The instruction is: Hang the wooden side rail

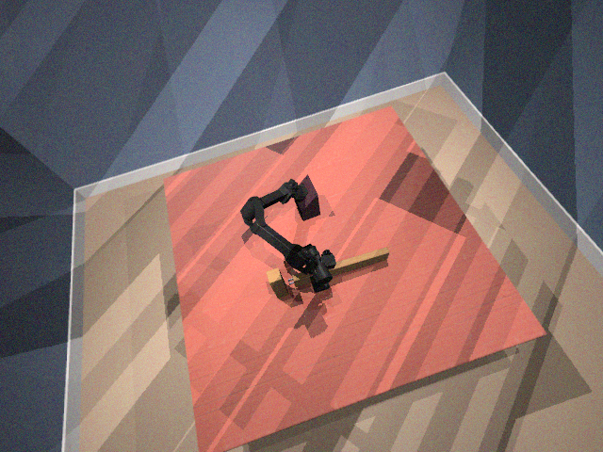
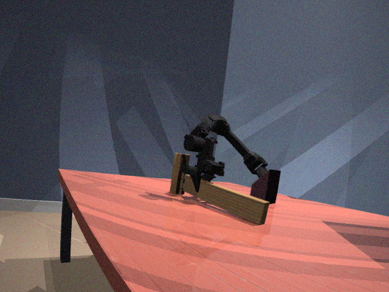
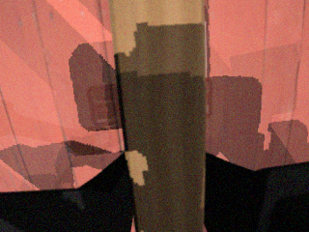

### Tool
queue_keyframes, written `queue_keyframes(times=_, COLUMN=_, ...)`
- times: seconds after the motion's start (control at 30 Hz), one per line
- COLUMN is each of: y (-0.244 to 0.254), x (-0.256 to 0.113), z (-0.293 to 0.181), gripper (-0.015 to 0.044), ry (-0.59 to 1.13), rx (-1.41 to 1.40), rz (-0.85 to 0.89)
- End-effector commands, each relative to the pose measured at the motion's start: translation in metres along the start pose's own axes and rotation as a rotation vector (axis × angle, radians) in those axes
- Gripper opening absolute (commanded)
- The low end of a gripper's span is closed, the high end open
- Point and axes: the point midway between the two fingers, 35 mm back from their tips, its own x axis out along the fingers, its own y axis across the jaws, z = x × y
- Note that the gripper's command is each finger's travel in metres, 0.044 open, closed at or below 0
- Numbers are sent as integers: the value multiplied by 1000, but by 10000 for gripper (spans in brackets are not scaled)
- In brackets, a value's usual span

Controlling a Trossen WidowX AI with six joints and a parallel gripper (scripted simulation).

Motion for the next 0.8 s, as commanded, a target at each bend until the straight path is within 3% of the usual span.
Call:
queue_keyframes(times=0.0, y=-2, x=-5, z=-2, gripper=0, ry=0, rx=1, rz=-13)
queue_keyframes(times=0.77, y=-2, x=-5, z=-4, gripper=0, ry=0, rx=1, rz=-13)
